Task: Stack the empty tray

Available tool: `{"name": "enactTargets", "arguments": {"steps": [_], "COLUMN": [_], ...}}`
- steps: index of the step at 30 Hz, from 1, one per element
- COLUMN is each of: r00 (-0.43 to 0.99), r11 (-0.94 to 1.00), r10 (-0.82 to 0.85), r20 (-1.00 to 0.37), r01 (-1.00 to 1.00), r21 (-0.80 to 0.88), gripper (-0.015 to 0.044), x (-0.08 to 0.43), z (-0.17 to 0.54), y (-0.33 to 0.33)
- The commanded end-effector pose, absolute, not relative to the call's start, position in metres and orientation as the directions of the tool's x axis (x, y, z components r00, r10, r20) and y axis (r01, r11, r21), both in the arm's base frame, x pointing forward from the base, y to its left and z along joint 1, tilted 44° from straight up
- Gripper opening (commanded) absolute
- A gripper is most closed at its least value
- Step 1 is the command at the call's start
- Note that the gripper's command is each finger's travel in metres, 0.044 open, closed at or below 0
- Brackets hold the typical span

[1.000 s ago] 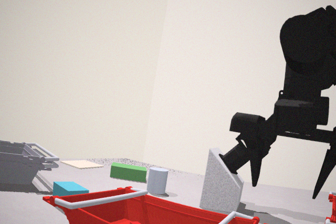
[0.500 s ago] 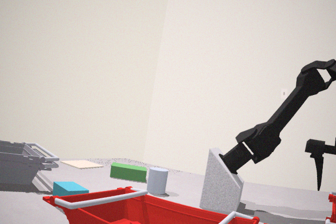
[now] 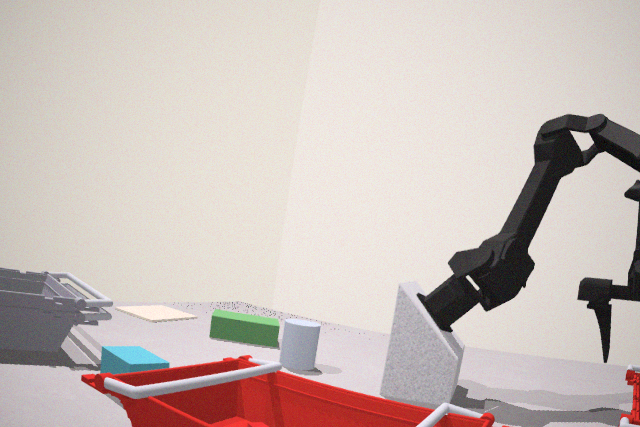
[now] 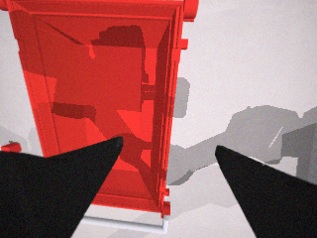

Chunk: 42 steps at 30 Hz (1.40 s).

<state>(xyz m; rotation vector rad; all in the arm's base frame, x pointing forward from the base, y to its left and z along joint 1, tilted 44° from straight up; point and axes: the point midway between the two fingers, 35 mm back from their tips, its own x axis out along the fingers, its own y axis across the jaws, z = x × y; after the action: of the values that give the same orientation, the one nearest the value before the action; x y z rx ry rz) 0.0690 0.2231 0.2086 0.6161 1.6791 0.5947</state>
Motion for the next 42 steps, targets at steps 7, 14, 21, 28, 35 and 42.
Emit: {"name": "enactTargets", "arguments": {"steps": [7, 14, 21, 28, 35, 42], "r00": [-0.168, -0.169, -0.17, -0.17, -0.17, -0.17], "r11": [0.732, 0.731, 0.729, 0.729, 0.729, 0.729], "r10": [0.679, 0.681, 0.683, 0.683, 0.683, 0.683], "r20": [-0.715, -0.713, -0.711, -0.711, -0.711, -0.711], "r01": [0.082, 0.084, 0.086, 0.086, 0.086, 0.086], "r21": [0.676, 0.678, 0.68, 0.68, 0.68, 0.68], "gripper": [0.044, 0.044, 0.044, 0.044, 0.0337, 0.0235], "x": [0.065, 0.058, 0.053, 0.053, 0.053, 0.053], "z": [0.183, 0.162, 0.152, 0.152, 0.152, 0.152], "y": [0.248, 0.267, 0.276, 0.276, 0.276, 0.276]}}
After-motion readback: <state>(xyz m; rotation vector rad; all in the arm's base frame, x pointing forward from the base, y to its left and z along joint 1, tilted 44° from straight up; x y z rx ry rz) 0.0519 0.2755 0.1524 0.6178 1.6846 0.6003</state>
